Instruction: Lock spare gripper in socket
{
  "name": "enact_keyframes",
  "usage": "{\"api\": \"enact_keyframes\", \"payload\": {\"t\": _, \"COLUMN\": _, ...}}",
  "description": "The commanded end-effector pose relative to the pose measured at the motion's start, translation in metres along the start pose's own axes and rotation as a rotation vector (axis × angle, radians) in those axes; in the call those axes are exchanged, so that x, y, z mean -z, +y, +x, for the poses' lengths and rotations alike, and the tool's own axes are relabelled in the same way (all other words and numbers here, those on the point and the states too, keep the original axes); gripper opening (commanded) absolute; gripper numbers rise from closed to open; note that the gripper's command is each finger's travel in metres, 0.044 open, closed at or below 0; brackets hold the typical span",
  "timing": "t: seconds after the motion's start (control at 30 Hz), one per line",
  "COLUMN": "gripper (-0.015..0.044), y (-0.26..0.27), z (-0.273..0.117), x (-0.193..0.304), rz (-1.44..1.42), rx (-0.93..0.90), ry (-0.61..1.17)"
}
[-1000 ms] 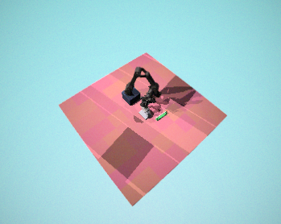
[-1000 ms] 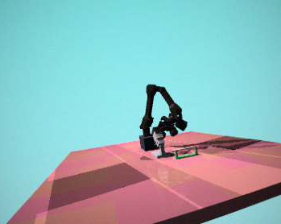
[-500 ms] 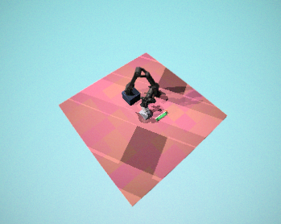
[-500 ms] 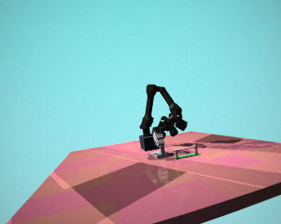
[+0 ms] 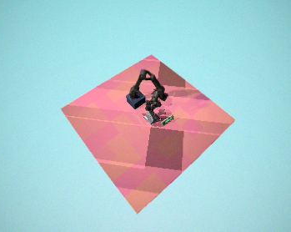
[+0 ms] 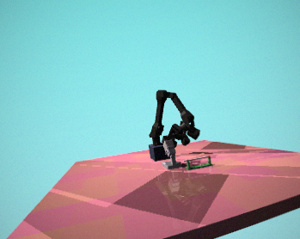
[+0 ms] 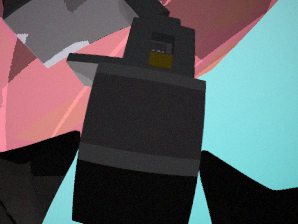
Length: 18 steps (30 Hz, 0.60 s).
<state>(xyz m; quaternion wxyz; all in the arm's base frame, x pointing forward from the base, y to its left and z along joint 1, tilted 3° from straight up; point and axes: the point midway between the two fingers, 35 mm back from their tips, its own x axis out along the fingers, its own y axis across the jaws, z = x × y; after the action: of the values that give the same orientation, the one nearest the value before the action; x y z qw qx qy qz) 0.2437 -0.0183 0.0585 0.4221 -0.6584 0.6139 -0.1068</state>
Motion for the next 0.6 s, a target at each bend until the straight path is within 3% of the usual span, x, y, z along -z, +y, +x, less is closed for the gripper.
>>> {"api": "enact_keyframes", "payload": {"t": 0.0, "gripper": 0.044, "y": 0.0, "z": -0.002, "x": 0.003, "rz": 0.001, "rx": 0.0, "ry": 0.0}}
{"api": "enact_keyframes", "payload": {"t": 0.57, "gripper": 0.044, "y": -0.001, "z": -0.023, "x": 0.039, "rz": -0.017, "rx": 0.008, "ry": 0.013}}
